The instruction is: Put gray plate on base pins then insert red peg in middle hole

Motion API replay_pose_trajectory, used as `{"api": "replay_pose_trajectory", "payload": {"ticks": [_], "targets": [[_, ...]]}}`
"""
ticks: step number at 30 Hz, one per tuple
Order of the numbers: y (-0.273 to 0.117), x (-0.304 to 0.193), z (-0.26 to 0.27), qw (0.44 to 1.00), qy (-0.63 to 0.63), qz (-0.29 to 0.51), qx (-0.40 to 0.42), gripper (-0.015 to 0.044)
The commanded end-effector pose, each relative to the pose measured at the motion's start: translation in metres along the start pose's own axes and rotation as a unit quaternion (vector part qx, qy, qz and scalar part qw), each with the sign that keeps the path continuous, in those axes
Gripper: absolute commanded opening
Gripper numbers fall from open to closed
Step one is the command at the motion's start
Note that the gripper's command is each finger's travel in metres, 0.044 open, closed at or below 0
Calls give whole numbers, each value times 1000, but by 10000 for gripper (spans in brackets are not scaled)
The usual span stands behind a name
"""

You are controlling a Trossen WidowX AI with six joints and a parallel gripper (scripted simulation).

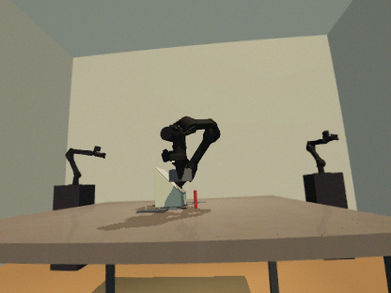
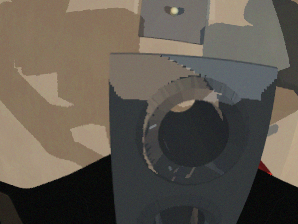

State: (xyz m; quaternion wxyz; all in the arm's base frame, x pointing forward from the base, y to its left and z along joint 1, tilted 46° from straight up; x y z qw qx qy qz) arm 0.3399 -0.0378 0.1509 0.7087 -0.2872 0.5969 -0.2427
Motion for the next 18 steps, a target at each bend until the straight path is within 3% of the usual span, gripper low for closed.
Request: {"api": "replay_pose_trajectory", "payload": {"ticks": [1, 18], "targets": [[4, 12, 0, 1000, 2, -3, 1, 0], [30, 61, -3, 1000, 15, -3, 1, 0]]}}
Point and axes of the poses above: the point midway between the two fingers, 35 mm back from their tips, its own y axis out along the fingers, its own z axis across the jaws, x = y × z, the point moved 8 cm from there along -y, back along the fingers, and after that the axes turned 7 degrees about -y, right-handed, at the moved point
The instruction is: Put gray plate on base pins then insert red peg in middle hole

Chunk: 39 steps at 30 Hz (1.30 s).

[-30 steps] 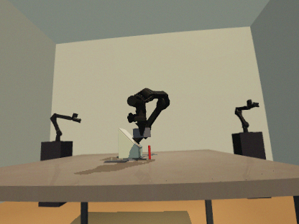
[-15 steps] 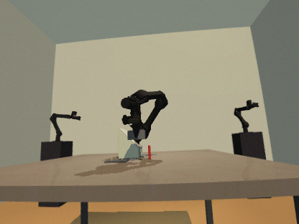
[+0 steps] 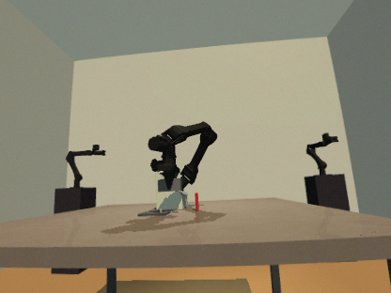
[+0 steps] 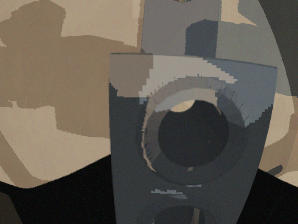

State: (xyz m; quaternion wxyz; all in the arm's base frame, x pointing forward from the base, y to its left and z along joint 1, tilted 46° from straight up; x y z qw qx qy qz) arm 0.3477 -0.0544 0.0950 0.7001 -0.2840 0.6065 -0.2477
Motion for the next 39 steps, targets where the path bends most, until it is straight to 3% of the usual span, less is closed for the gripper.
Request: {"api": "replay_pose_trajectory", "payload": {"ticks": [1, 23, 39], "targets": [[5, 12, -2, 1000, 2, -3, 1, 0], [41, 71, -16, 1000, 21, -3, 1, 0], [42, 72, -16, 1000, 22, -3, 1, 0]]}}
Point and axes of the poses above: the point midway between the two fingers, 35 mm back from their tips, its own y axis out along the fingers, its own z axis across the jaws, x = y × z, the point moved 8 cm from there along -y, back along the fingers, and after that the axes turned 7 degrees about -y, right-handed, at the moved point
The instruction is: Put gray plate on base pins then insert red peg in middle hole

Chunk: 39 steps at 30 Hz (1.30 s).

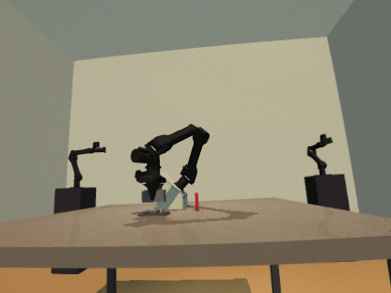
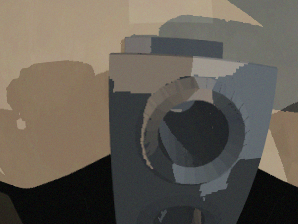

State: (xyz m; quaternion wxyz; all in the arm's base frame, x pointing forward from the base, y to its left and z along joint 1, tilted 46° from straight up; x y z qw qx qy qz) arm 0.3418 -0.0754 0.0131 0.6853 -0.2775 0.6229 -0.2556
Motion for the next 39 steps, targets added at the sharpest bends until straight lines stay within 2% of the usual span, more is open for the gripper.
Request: {"api": "replay_pose_trajectory", "payload": {"ticks": [1, 16, 39], "targets": [[-1, 1, 0, 1000, -3, -2, 0, 0], [0, 2, 0, 1000, -3, -2, 0, 0], [34, 2, 0, 1000, -3, -2, 0, 0]]}}
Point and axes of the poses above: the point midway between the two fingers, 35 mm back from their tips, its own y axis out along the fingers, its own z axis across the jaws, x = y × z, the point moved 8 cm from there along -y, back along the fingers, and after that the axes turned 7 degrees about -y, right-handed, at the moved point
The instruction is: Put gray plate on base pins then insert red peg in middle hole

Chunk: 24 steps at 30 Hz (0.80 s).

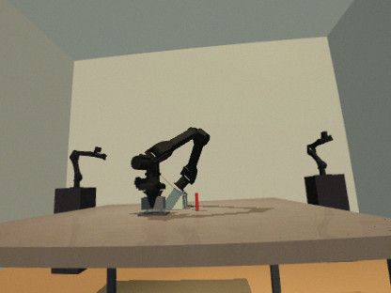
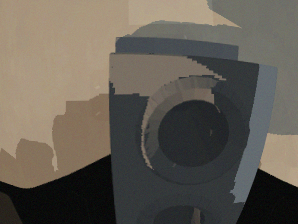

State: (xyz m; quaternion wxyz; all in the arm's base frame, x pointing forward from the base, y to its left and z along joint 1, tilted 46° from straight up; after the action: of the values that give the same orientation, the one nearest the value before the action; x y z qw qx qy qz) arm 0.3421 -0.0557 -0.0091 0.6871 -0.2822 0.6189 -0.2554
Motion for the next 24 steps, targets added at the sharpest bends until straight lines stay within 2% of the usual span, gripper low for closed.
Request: {"api": "replay_pose_trajectory", "payload": {"ticks": [1, 11, 24], "targets": [[6, 0, 0, 1000, 3, 2, 2, 0], [6, 0, 0, 1000, 0, 0, 0, 0], [6, 0, 0, 1000, 0, 0, 0, 341]]}}
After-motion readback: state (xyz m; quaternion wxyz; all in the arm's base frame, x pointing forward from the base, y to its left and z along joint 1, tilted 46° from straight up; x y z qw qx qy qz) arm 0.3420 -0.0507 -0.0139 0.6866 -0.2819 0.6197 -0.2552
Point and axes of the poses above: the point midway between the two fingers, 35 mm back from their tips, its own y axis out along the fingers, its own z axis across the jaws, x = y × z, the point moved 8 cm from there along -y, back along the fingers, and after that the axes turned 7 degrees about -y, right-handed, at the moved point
